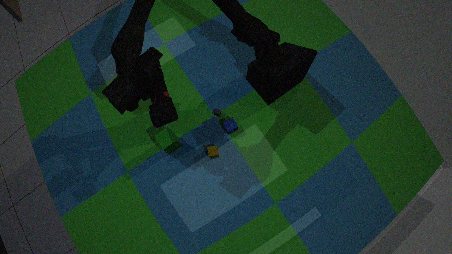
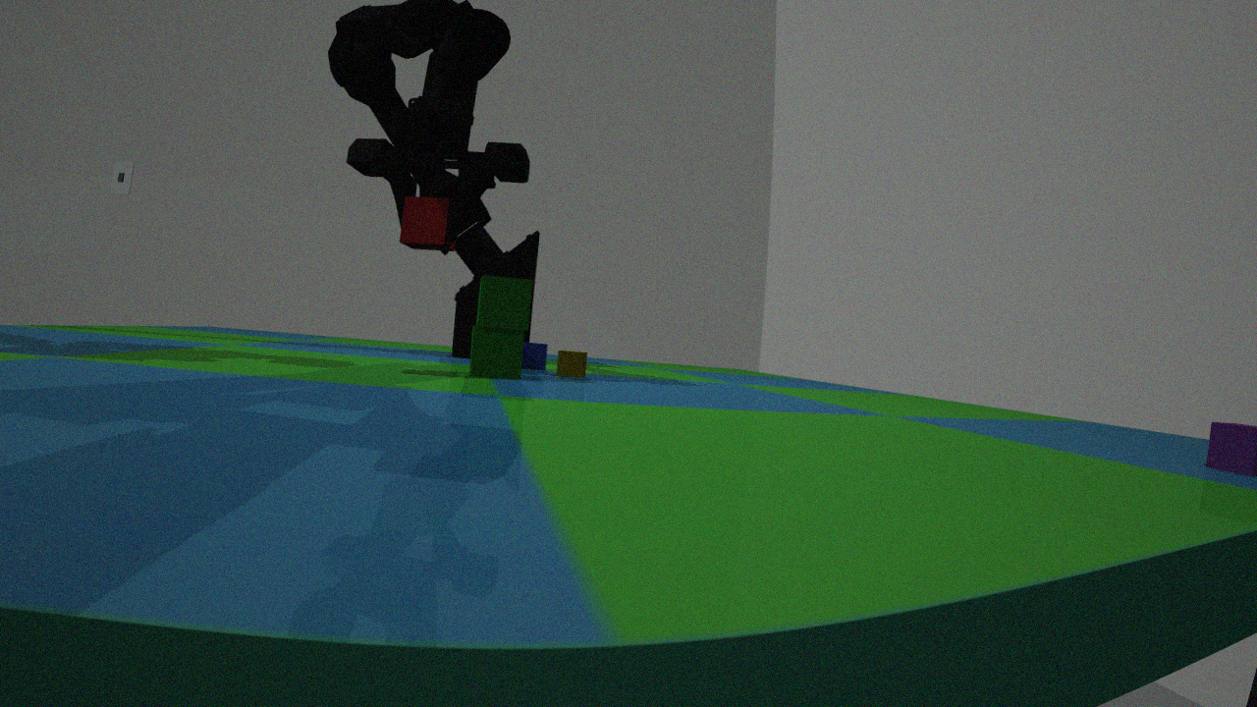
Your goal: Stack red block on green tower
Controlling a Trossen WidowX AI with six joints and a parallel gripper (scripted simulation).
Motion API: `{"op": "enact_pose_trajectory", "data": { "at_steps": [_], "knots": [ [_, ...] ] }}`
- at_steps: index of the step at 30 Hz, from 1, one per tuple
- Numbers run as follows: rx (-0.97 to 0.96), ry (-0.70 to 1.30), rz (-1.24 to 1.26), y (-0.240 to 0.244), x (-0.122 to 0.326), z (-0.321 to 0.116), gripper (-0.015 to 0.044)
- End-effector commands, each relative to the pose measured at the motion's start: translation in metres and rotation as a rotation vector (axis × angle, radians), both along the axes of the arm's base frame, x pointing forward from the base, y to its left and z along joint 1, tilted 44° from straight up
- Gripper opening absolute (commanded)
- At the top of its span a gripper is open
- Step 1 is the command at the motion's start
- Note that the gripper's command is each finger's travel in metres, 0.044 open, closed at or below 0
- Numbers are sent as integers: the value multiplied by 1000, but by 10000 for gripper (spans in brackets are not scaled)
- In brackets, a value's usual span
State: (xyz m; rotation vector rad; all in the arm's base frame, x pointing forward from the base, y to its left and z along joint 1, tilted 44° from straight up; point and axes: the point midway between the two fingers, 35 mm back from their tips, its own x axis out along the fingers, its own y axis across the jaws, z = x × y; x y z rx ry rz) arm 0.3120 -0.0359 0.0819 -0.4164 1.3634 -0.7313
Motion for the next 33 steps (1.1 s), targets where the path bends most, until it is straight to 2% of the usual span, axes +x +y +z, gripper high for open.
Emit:
{"op": "enact_pose_trajectory", "data": {
  "at_steps": [1, 17, 23, 33],
  "knots": [
    [4, -3, -1, 13, 12, -10, 0],
    [1, -6, -2, 58, 47, -56, 0],
    [1, -6, -2, 59, 48, -53, 0],
    [-1, -6, -2, 39, 49, -75, 0]
  ]
}}
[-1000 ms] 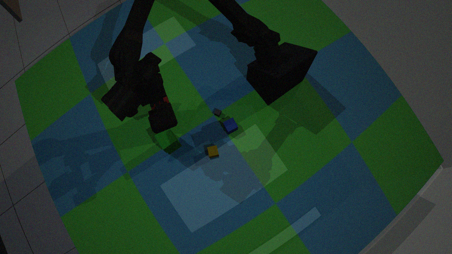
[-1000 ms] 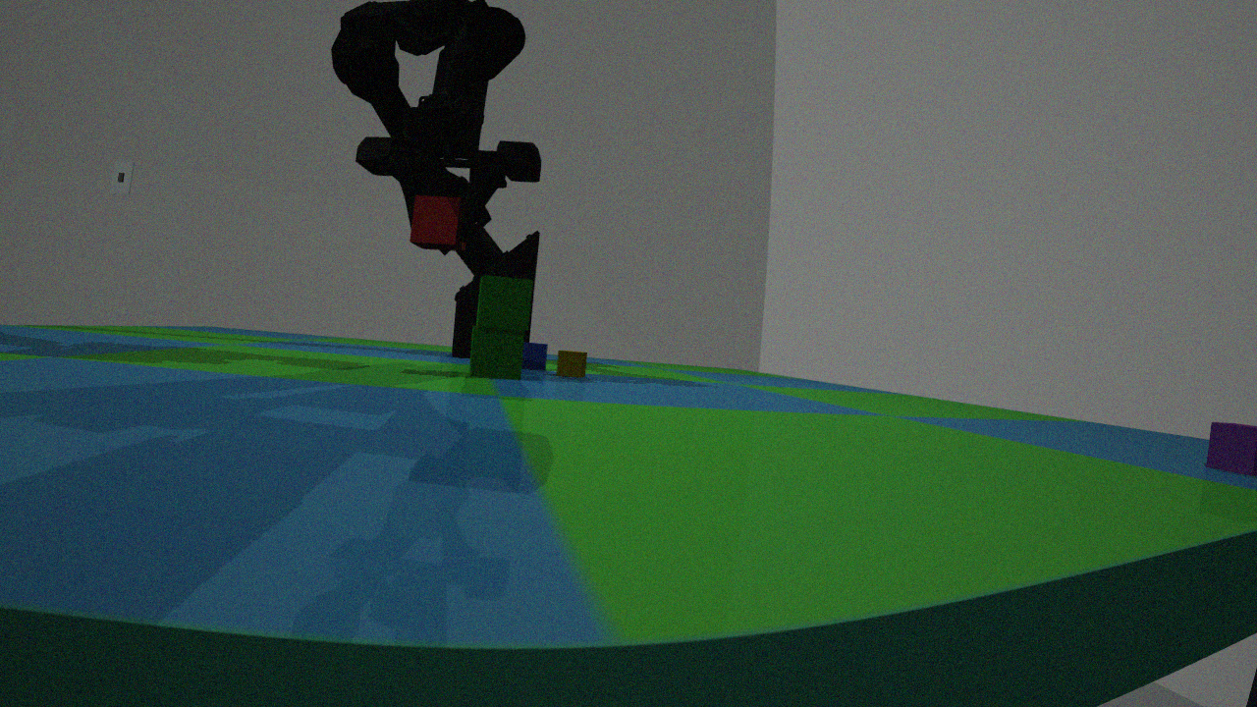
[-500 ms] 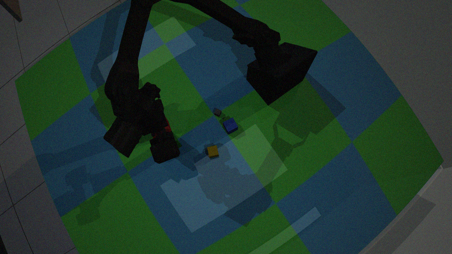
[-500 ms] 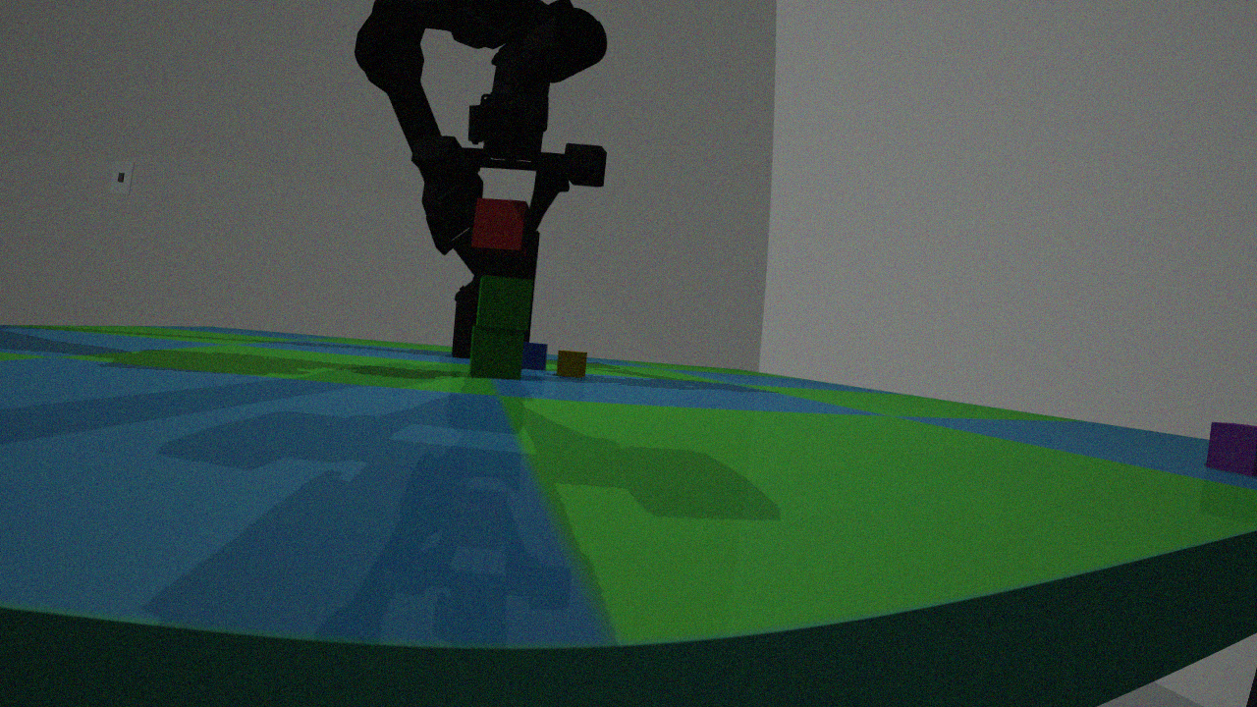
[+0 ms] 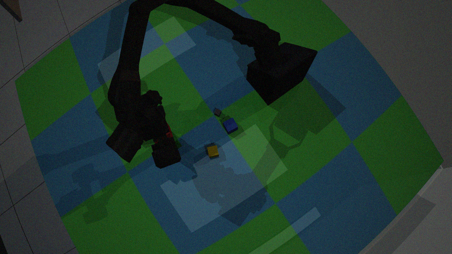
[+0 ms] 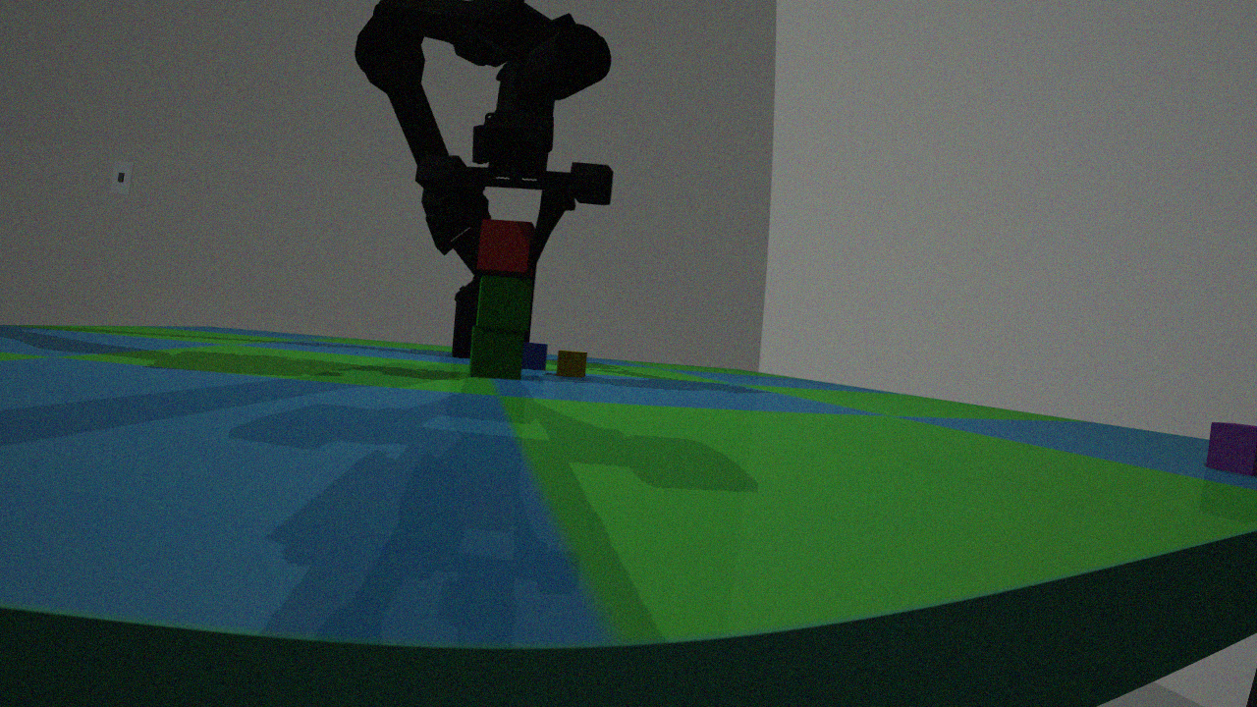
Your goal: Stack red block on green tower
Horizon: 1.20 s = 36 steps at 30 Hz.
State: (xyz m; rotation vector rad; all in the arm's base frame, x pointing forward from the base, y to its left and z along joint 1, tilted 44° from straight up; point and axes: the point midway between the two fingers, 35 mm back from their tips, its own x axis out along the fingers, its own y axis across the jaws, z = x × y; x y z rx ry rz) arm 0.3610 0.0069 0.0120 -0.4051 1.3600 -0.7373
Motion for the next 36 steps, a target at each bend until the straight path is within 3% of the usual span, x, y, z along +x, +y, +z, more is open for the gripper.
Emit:
{"op": "enact_pose_trajectory", "data": {
  "at_steps": [1, 25, 36],
  "knots": [
    [-4, 1, 7, -3, 0, -5, 0],
    [-3, 1, 7, -2, 0, -3, 0],
    [-1, 1, 4, -3, 0, -5, 289]
  ]
}}
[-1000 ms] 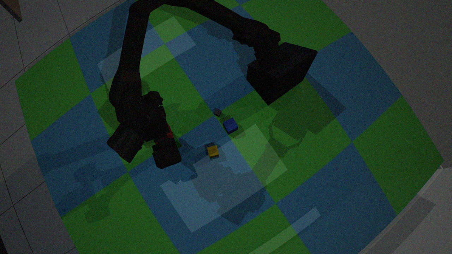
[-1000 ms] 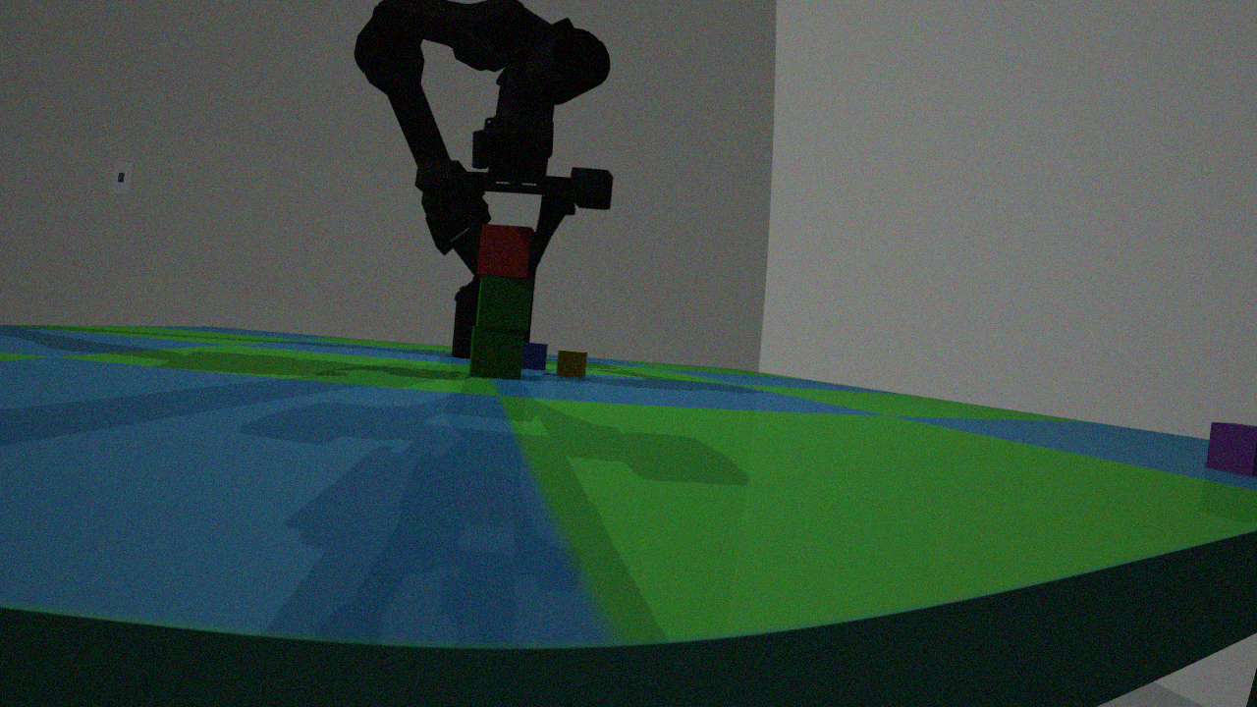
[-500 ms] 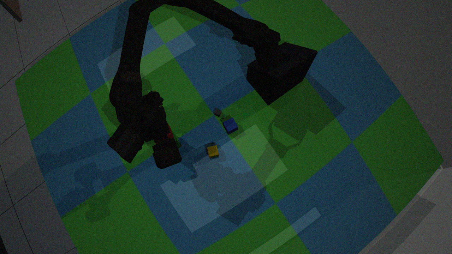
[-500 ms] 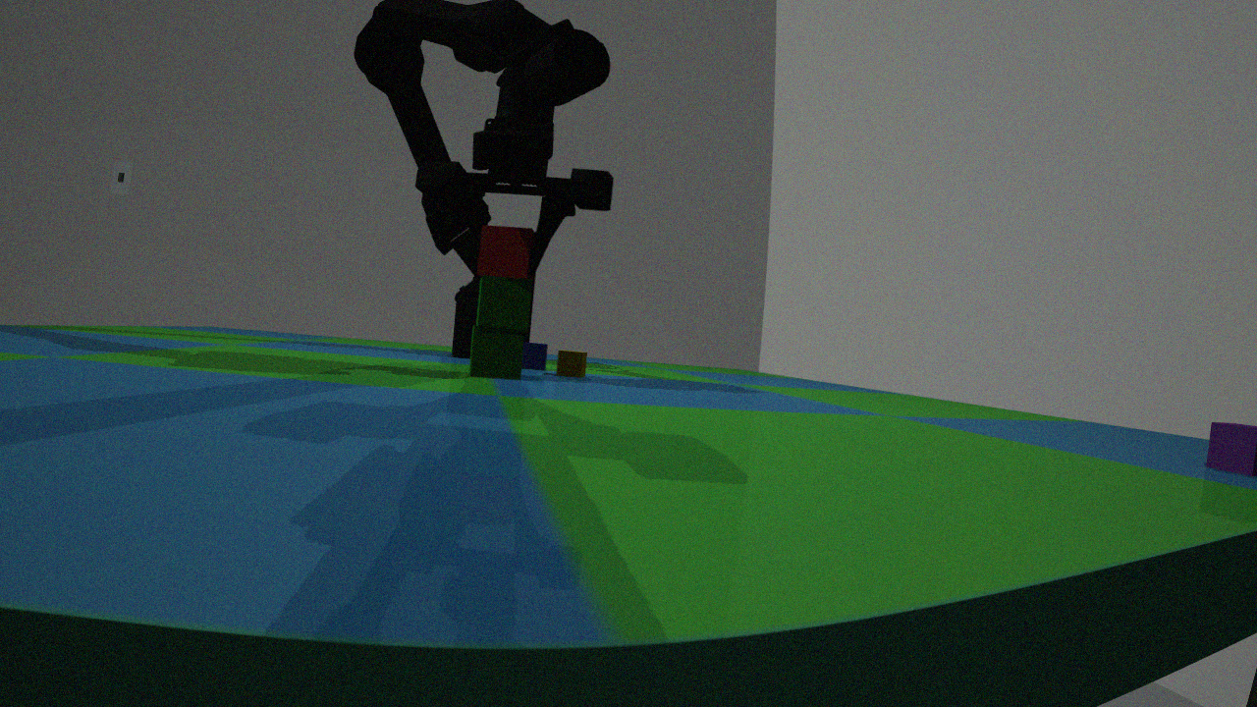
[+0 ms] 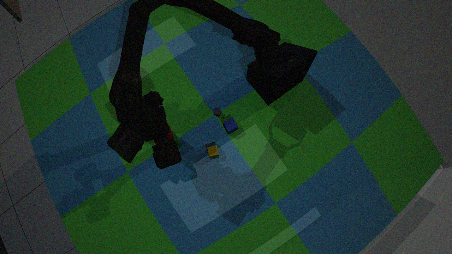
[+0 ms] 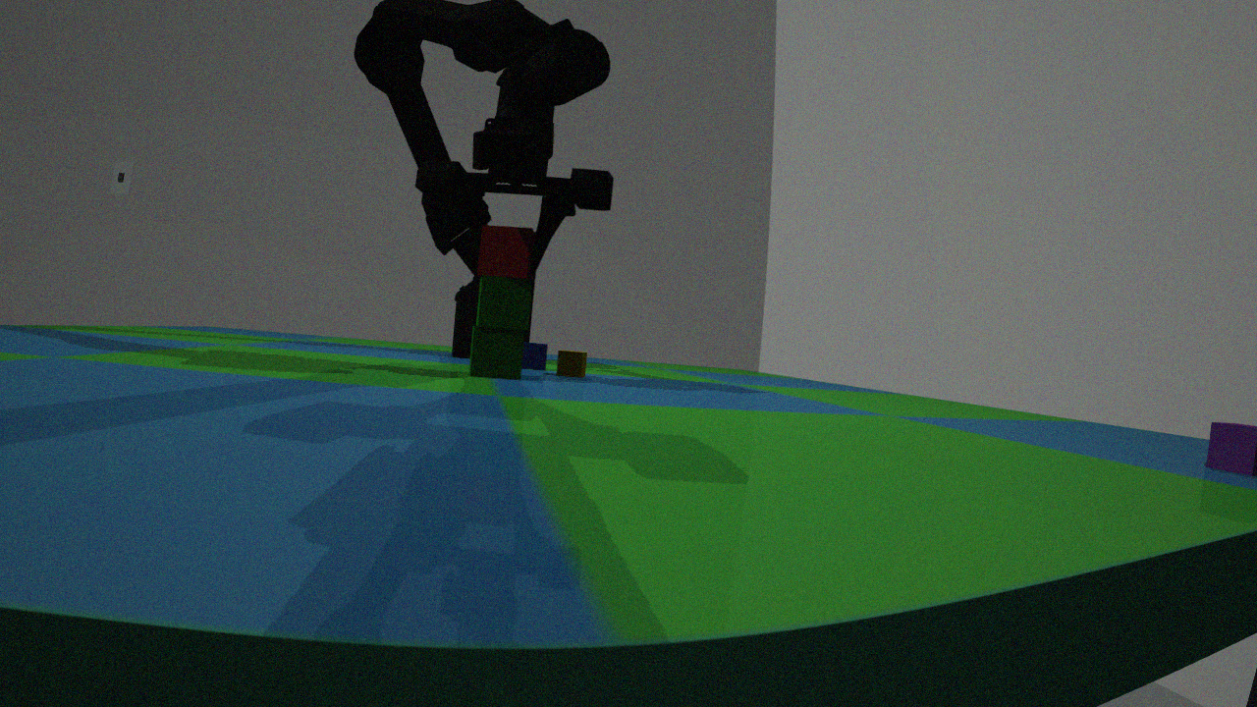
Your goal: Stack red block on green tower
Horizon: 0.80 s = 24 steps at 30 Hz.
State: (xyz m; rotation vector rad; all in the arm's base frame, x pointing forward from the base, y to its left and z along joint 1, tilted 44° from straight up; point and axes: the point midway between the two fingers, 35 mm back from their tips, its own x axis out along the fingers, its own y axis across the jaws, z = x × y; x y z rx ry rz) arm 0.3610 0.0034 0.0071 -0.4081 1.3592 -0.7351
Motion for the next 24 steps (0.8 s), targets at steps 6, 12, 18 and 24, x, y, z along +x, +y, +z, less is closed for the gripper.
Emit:
{"op": "enact_pose_trajectory", "data": {
  "at_steps": [6, 12, 18, 24],
  "knots": [
    [0, 0, 0, 0, 0, 0, 440],
    [0, 0, 0, 0, 0, 0, 440],
    [0, 0, 0, 0, 0, 0, 440],
    [0, 0, 0, 0, 0, 0, 440]
  ]
}}
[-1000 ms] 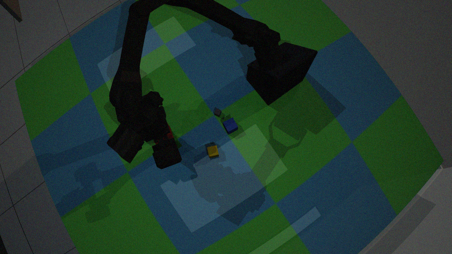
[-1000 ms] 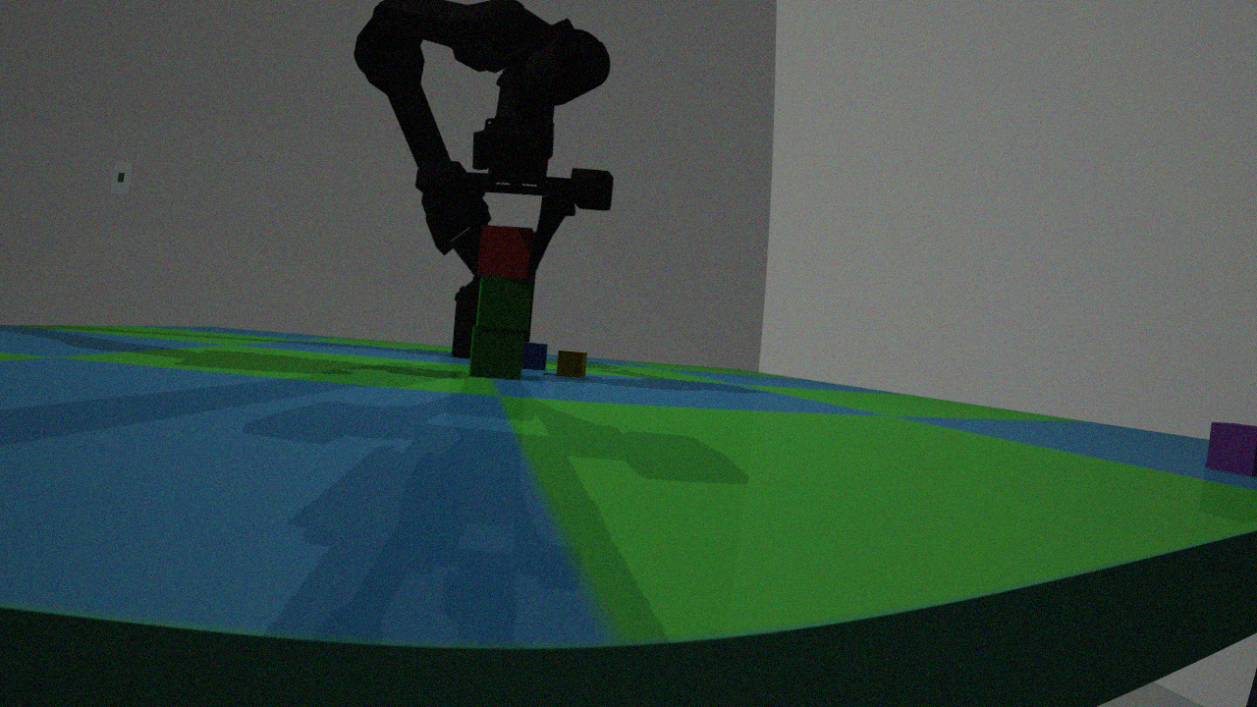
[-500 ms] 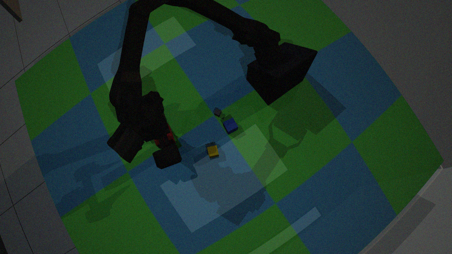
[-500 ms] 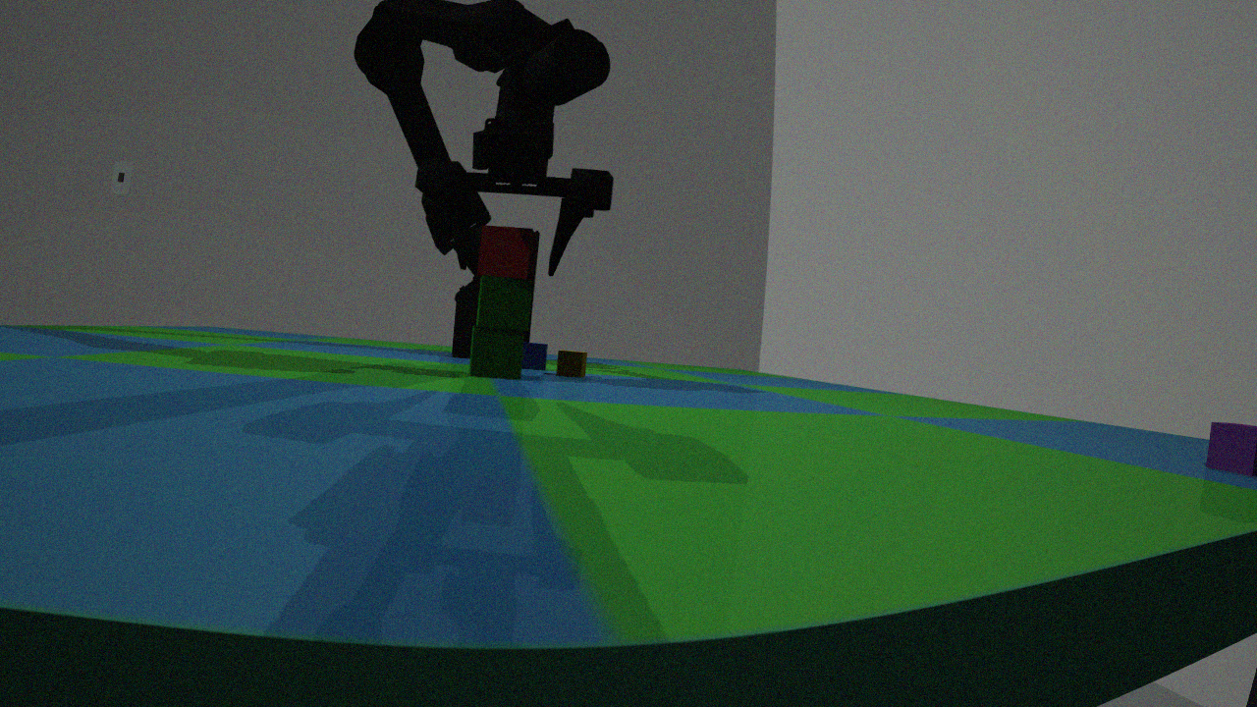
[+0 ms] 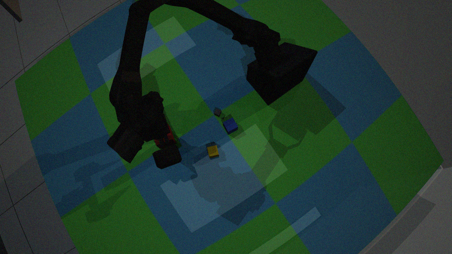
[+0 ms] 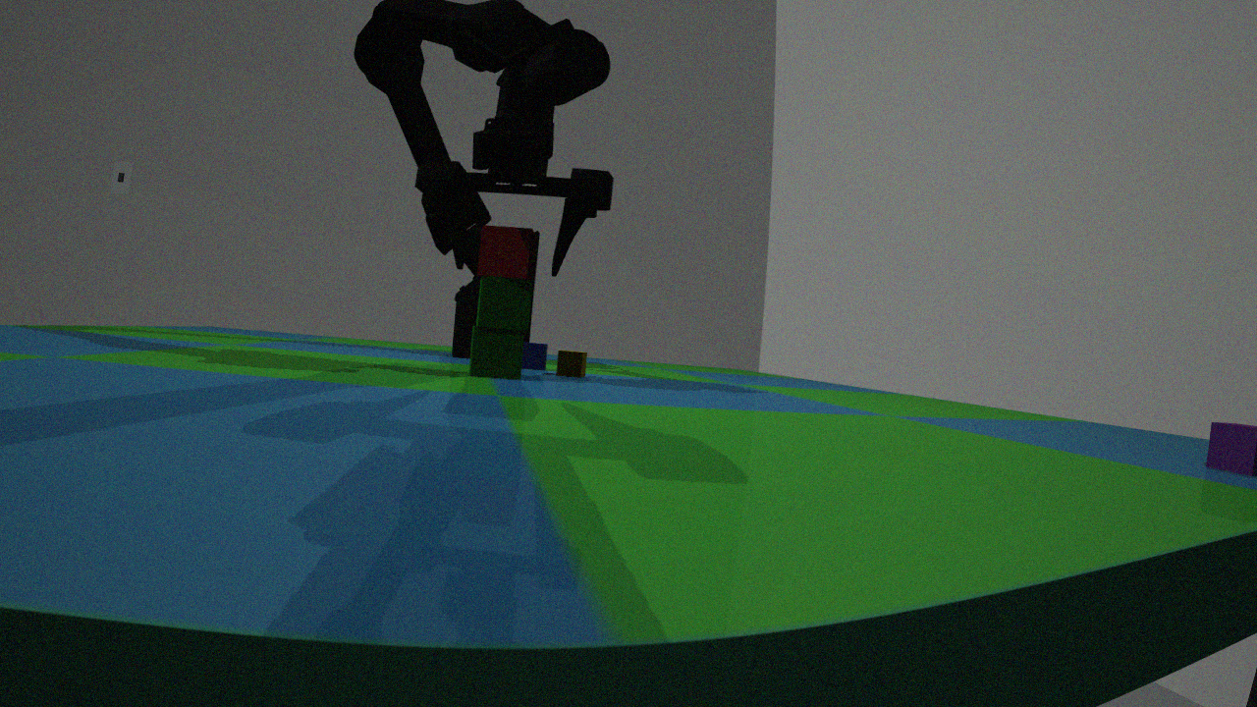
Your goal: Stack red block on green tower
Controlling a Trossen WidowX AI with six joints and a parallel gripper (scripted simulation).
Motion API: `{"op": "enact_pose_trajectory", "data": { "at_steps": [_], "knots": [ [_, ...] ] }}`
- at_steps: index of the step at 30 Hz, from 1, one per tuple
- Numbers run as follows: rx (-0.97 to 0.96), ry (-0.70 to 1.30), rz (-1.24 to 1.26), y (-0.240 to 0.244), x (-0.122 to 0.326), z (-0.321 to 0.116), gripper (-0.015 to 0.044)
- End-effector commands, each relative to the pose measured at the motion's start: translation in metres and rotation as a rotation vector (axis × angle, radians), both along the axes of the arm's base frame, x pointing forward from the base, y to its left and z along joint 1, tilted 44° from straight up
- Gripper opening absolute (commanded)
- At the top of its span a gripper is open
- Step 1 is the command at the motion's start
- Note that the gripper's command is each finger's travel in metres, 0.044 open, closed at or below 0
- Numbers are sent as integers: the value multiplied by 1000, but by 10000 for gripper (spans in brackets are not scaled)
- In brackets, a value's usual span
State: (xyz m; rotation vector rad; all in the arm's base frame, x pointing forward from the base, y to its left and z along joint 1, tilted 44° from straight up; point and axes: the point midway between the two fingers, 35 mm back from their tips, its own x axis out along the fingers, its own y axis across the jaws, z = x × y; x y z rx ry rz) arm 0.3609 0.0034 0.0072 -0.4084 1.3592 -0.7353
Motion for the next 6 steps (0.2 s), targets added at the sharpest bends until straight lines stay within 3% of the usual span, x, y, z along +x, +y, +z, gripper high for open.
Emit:
{"op": "enact_pose_trajectory", "data": {
  "at_steps": [1, 6],
  "knots": [
    [0, 0, 0, 0, 0, 0, 440],
    [0, 0, 0, 0, 0, 0, 440]
  ]
}}
